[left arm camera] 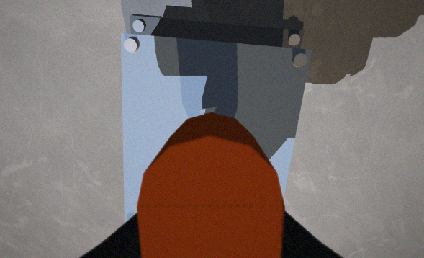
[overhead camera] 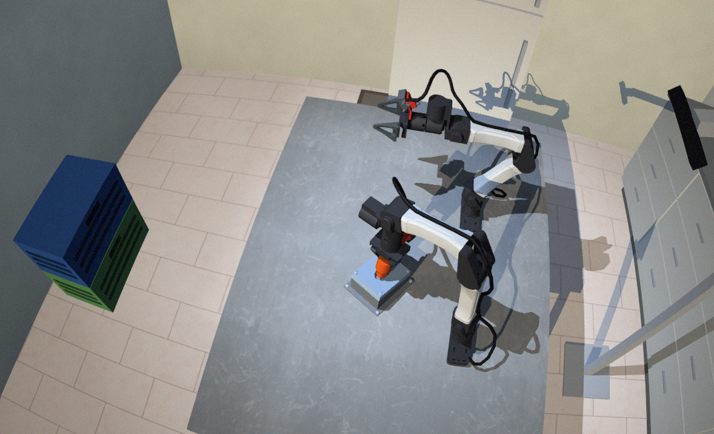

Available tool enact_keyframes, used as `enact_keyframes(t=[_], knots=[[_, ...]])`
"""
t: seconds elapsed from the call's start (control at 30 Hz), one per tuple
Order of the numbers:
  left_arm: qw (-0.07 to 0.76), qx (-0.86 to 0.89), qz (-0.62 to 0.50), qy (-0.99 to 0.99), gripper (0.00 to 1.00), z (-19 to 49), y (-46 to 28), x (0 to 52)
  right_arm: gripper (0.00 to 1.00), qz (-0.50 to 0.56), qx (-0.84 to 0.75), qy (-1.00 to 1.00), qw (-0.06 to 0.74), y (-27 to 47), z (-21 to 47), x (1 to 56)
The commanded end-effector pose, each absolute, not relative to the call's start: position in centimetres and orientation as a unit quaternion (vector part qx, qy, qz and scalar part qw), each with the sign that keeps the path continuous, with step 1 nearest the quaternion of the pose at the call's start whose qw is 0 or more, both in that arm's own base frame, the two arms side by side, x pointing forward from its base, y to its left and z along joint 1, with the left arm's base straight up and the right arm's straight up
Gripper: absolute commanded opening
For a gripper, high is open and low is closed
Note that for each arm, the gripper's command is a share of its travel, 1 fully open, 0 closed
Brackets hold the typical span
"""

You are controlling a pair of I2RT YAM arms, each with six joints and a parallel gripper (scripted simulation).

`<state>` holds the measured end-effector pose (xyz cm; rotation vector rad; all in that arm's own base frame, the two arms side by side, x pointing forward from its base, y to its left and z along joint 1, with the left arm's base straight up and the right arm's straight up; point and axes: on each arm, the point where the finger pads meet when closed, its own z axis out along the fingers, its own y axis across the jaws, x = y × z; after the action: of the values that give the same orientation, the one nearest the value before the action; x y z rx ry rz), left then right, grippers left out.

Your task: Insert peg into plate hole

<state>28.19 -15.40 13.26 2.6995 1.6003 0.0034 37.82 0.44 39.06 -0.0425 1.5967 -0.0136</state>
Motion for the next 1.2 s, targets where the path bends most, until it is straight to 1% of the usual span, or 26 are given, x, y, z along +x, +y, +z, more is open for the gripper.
enact_keyframes(t=[0.0,0.23,0.43,0.6,0.67,0.83,1.0,1.17], knots=[[0.016,0.860,0.008,0.510,0.39,16.0,-15.5,28.4,1.00,-0.001,-0.074,0.734,0.675,1.9,37.9,37.4],[0.006,0.860,0.002,0.510,0.39,16.6,-15.3,27.8,1.00,0.007,-0.078,0.744,0.663,2.5,37.8,36.9],[0.008,0.865,-0.004,0.501,0.39,17.7,-15.5,27.8,1.00,0.045,-0.104,0.783,0.612,5.9,36.3,34.9],[0.017,0.884,-0.008,0.467,0.39,17.4,-16.7,28.6,1.00,0.094,-0.166,0.824,0.534,11.0,35.0,30.0],[0.017,0.884,-0.008,0.467,0.39,17.4,-16.7,28.6,1.00,0.094,-0.166,0.824,0.534,11.0,35.0,30.0],[0.014,0.883,-0.011,0.468,0.39,17.1,-16.8,28.7,1.00,0.136,-0.246,0.836,0.471,14.9,35.0,23.9],[0.030,0.884,0.000,0.467,0.39,18.1,-16.9,28.7,1.00,0.163,-0.308,0.832,0.431,16.4,35.5,18.9],[0.042,0.885,0.010,0.464,0.39,16.4,-16.8,29.5,1.00,0.179,-0.348,0.824,0.410,16.7,35.9,15.8]])
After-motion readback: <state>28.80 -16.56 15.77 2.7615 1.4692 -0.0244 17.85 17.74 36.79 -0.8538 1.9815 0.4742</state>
